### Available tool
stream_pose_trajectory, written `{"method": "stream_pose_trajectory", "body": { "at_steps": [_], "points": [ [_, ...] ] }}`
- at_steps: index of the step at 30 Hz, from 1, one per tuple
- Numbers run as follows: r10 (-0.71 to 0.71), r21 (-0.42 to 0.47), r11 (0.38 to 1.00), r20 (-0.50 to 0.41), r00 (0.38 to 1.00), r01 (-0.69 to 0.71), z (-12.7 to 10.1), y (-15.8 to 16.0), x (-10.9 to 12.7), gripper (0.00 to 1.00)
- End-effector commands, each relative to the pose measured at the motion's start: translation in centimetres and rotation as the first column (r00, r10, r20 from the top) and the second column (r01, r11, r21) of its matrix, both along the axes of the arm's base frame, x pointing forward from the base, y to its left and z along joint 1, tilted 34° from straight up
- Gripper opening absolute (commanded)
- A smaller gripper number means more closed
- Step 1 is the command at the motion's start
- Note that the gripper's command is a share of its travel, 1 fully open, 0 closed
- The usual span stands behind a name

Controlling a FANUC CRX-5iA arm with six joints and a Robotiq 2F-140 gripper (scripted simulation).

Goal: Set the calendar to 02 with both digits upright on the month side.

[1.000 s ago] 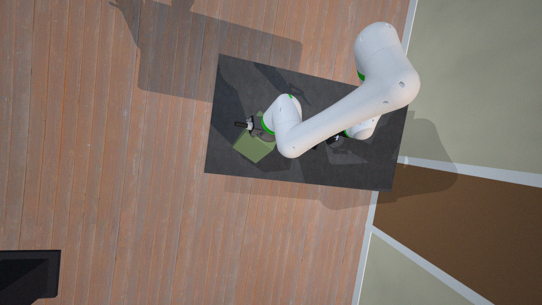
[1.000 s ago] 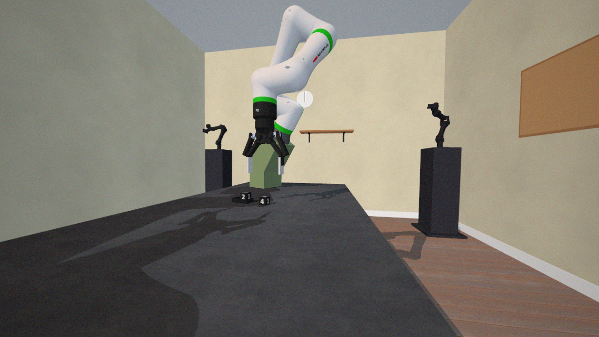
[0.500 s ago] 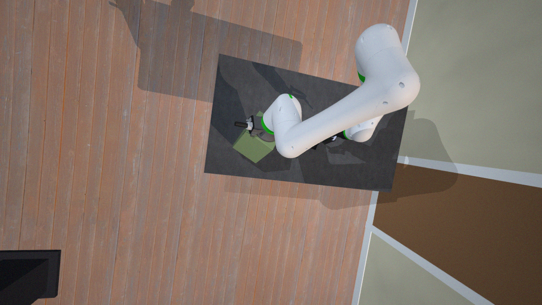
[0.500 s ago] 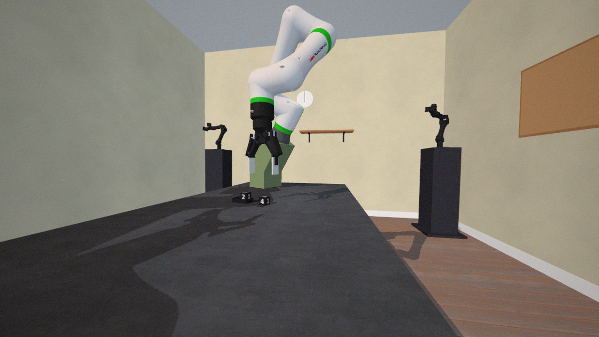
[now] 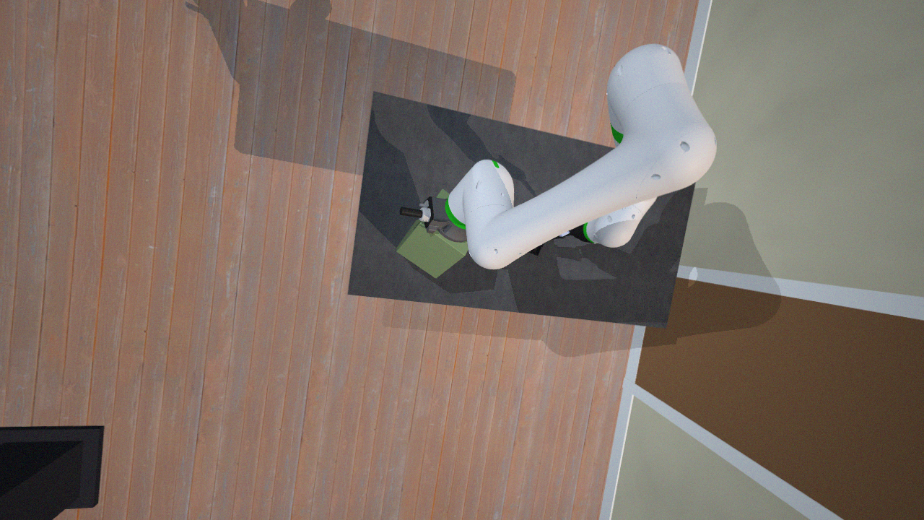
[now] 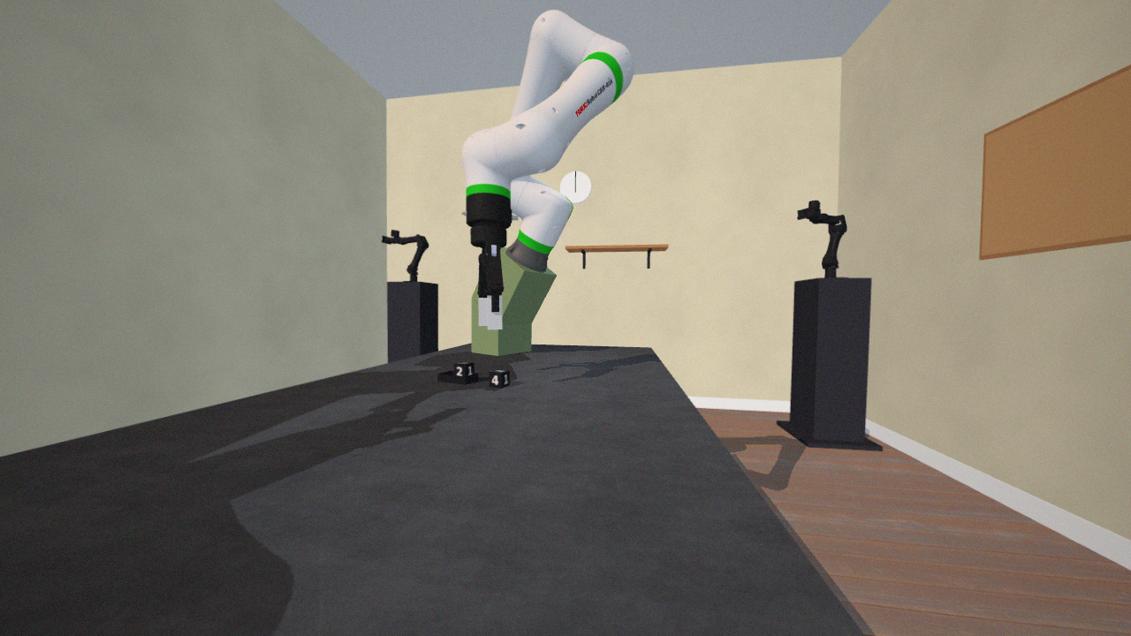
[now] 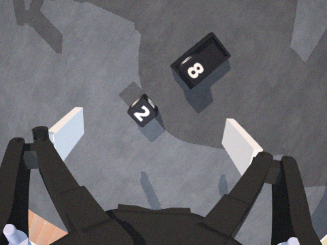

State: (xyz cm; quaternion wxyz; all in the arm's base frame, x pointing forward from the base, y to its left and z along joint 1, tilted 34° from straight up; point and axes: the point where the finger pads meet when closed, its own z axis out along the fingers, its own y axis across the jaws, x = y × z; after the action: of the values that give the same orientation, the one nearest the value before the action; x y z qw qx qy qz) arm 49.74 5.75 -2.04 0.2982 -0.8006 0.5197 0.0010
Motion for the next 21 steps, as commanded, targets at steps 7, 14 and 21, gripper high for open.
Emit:
{"method": "stream_pose_trajectory", "body": {
  "at_steps": [7,14,21],
  "points": [
    [-0.284,0.068,0.951,-0.19,0.94,0.301,-0.6,-0.9,-0.2,1.0],
    [-0.436,0.089,0.872,-0.31,0.845,0.482,-0.9,-1.4,-0.4,1.0],
    [-0.58,0.081,0.731,-0.451,0.679,0.678,-1.4,-2.1,-0.6,1.0]
  ]
}}
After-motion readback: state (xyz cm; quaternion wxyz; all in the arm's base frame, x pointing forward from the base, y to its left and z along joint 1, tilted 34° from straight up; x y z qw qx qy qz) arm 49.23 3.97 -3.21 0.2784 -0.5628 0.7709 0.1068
